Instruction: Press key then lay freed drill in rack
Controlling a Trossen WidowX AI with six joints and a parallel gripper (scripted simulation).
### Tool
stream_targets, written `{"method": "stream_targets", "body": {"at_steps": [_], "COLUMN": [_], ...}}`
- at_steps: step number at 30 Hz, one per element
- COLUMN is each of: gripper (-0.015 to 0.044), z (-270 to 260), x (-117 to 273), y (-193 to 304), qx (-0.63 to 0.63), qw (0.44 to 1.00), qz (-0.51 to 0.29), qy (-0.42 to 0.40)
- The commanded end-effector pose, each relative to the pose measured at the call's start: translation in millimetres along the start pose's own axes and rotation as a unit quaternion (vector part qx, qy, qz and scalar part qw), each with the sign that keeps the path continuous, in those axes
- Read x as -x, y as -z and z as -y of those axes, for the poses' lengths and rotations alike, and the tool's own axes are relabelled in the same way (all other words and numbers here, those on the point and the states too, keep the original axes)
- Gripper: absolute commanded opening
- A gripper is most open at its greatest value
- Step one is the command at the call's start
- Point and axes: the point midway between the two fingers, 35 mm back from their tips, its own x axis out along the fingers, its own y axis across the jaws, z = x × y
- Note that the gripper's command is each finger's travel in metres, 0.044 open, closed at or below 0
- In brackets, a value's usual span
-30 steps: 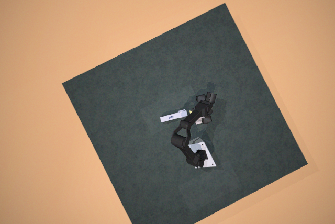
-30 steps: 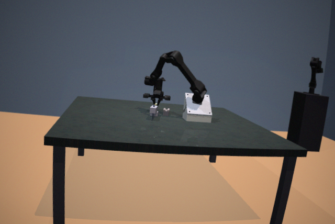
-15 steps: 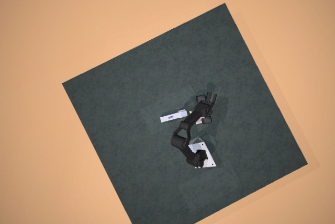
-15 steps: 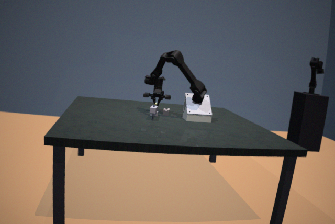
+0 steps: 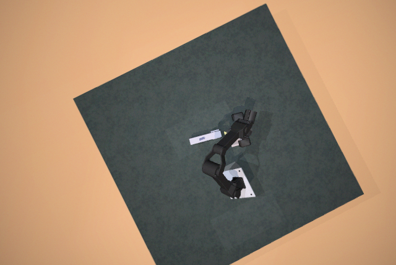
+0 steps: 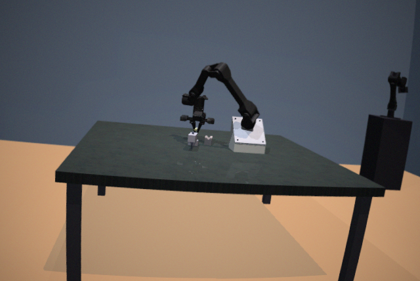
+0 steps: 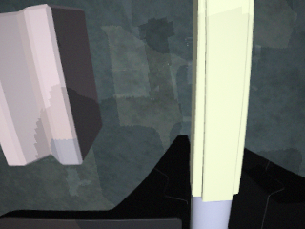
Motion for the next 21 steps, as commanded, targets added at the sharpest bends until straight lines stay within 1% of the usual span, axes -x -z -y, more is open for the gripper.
{"method": "stream_targets", "body": {"at_steps": [1,21], "gripper": [0.0000,0.0000], "z": [0.4,-1.2], "x": [3.1,7.9], "y": [1.4,2.0], "qx": [0.002,0.002], "qw": [1.000,1.000], "qz": [-0.001,-0.001], "qy": [0.002,0.002]}}
